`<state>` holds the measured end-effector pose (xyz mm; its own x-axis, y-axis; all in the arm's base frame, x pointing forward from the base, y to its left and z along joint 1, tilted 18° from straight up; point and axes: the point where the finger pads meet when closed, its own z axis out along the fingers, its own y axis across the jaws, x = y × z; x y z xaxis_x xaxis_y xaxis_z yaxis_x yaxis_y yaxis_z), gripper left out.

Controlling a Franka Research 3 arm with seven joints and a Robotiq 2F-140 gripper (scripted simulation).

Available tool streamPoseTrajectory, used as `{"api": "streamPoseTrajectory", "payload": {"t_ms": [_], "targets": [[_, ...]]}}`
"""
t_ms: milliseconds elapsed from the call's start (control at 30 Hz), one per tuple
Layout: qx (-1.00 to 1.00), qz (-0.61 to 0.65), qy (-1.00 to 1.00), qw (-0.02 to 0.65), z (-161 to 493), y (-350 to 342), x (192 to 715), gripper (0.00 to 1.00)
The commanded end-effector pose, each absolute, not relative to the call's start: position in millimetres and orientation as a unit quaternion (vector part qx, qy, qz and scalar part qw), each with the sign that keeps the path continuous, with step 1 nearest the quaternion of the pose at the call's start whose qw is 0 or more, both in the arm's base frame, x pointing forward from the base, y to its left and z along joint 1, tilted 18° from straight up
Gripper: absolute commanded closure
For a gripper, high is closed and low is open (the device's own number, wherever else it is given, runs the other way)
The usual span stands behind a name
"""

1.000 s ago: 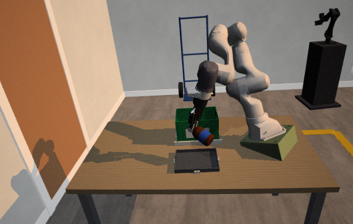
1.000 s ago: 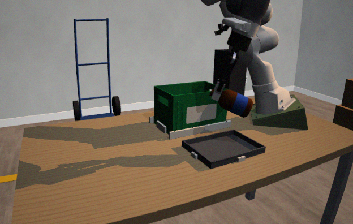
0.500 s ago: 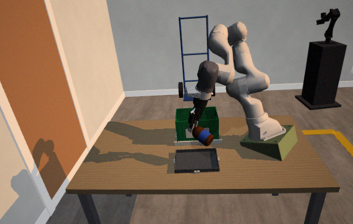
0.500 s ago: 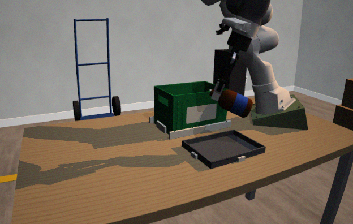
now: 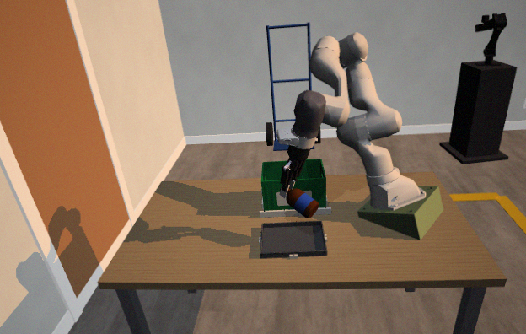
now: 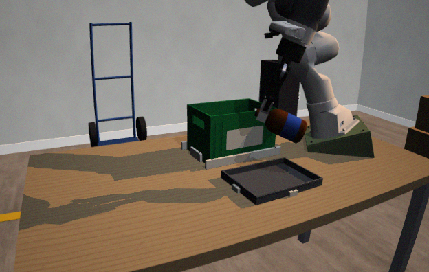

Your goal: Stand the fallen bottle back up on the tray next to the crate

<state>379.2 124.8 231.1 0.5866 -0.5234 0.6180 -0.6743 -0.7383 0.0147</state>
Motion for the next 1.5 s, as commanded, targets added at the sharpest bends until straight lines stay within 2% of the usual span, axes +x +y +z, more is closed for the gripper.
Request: {"api": "streamPoseTrajectory", "payload": {"t_ms": [0,1467], "targets": [[0.881,0.305,-0.341,0.125,232.2,124.8,380.0,1.0],[0.854,0.371,-0.331,0.151,230.8,126.3,378.0,1.0]]}}
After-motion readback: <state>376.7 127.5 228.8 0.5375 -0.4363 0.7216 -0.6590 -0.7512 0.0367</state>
